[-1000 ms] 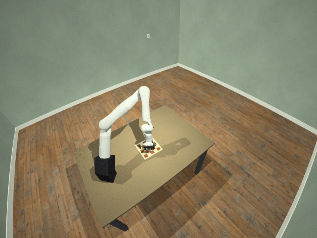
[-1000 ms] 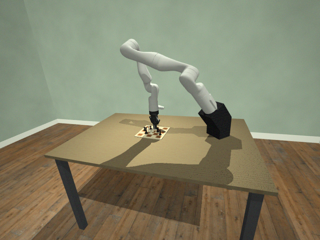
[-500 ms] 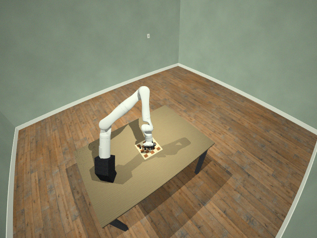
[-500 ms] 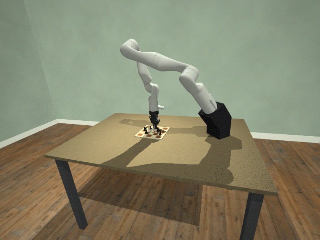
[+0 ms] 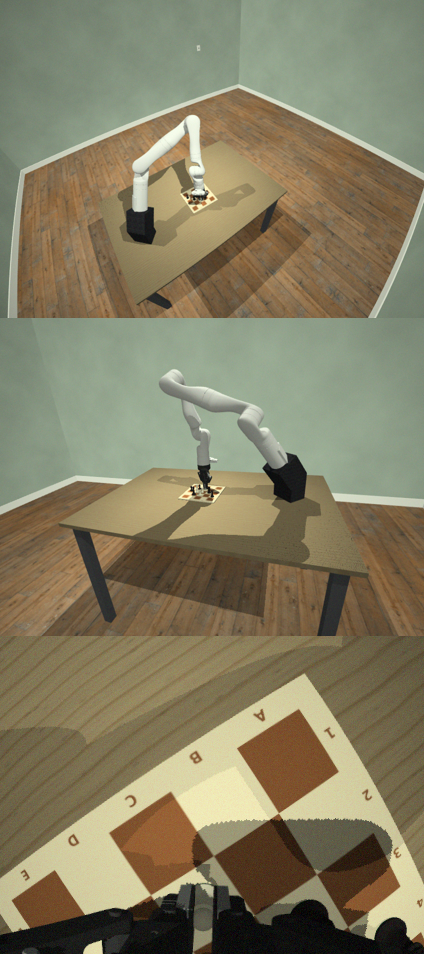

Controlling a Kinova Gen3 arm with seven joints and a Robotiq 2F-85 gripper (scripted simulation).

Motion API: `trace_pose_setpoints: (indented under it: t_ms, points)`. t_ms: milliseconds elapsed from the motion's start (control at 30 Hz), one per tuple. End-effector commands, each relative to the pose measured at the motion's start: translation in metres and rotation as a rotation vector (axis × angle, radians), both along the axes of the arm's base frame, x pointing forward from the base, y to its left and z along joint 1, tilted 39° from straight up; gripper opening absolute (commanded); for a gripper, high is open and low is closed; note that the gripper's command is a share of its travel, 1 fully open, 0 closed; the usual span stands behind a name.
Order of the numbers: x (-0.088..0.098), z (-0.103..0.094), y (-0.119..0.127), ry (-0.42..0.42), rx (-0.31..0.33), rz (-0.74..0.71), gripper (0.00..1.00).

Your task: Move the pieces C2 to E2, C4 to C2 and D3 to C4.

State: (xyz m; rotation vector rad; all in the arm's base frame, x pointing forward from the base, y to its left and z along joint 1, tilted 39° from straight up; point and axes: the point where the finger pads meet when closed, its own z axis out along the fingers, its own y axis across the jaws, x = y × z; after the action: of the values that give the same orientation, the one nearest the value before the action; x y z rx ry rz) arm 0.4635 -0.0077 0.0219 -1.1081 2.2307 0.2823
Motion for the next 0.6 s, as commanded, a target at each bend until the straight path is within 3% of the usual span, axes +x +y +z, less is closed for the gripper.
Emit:
trace_pose_setpoints:
  t_ms: [0,567]
  points:
    - [0.000,0.002,-0.002,-0.002,-0.001,-0.002,0.00]
    - [-0.011,0.022,-0.013,-0.002,-0.002,-0.002,0.00]
